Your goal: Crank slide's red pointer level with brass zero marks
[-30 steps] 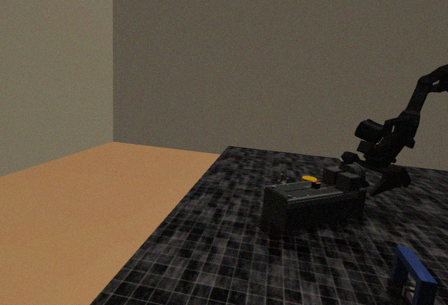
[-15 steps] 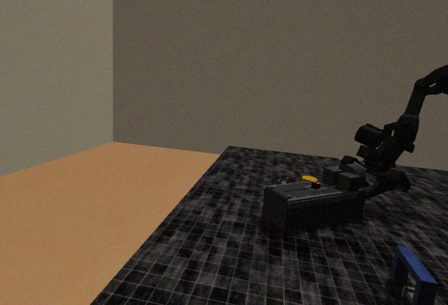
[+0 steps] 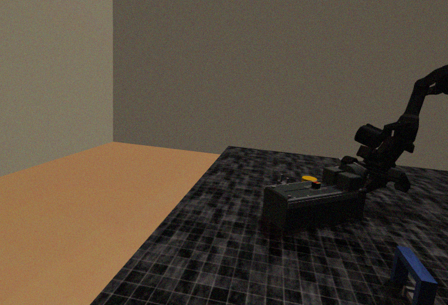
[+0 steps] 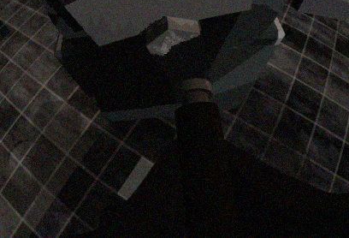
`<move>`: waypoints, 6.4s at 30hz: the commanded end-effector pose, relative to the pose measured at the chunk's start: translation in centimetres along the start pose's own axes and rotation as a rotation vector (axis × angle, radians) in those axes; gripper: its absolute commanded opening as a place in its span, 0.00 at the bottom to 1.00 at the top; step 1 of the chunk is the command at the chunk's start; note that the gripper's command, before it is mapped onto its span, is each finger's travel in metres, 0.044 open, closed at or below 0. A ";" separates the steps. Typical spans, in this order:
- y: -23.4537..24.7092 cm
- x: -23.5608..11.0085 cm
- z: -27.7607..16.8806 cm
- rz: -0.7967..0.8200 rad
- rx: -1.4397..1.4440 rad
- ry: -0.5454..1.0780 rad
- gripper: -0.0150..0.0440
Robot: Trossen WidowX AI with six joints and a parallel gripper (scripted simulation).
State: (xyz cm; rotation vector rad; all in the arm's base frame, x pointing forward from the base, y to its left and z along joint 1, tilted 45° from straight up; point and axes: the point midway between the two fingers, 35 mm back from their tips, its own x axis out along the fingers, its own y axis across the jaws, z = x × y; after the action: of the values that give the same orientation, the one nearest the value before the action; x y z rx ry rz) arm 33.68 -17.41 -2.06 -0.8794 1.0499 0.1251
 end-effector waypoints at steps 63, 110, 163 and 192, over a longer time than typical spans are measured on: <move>1.4 0.3 -0.2 0.001 -0.006 -0.003 0.25; 1.8 0.2 -0.2 0.001 -0.006 -0.003 0.25; 3.2 -0.6 0.5 0.002 -0.005 -0.004 0.25; 3.5 -1.3 1.2 0.001 -0.009 -0.003 0.25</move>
State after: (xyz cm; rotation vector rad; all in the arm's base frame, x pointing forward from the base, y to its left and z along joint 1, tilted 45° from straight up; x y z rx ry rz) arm 32.17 -13.85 -2.77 -0.8866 1.0479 0.1316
